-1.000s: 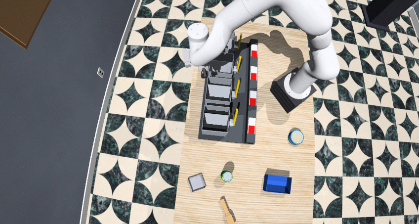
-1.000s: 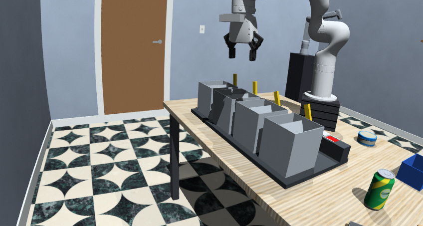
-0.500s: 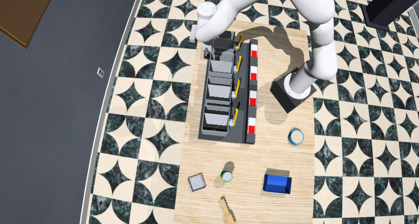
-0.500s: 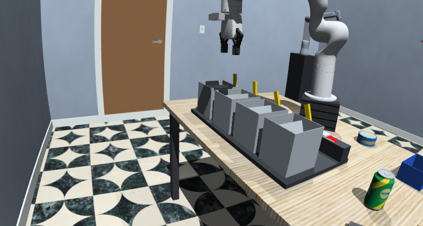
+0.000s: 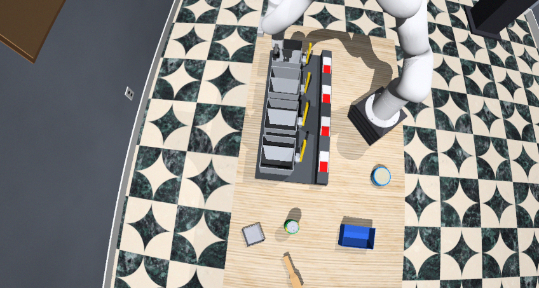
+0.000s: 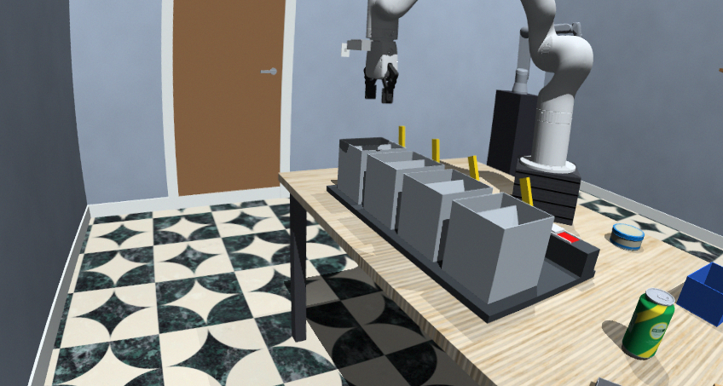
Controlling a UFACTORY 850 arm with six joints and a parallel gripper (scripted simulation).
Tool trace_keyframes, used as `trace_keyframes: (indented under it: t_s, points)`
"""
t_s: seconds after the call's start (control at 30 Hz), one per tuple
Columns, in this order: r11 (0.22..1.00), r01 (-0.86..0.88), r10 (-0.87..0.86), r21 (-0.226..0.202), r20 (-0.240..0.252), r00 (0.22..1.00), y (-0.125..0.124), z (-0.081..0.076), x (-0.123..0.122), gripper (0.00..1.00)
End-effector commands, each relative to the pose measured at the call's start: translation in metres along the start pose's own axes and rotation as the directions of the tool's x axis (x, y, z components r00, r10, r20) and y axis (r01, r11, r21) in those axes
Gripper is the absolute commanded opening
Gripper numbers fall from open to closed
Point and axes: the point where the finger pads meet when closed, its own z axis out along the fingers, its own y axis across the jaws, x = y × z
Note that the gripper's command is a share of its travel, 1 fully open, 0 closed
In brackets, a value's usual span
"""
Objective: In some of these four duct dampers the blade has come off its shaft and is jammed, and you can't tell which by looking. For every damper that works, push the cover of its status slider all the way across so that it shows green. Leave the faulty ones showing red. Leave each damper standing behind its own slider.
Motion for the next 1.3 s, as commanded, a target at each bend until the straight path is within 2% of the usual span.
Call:
trace_keyframes:
  t_s: [0.0,0.33,0.6,0.63,1.27]
  points:
    - [1.0,0.003,-0.003,-0.003,-0.007,1.0,0.035,0.011,-0.012,1.0]
    - [1.0,0.006,-0.007,-0.013,-0.012,1.0,0.103,0.034,-0.049,1.0]
    - [1.0,0.007,-0.007,-0.014,-0.013,1.0,0.109,0.036,-0.053,1.0]
    - [1.0,0.007,-0.007,-0.014,-0.013,1.0,0.109,0.036,-0.053,0.39]
    - [1.0,0.007,-0.007,-0.014,-0.013,1.0,0.109,0.036,-0.053,0.39]
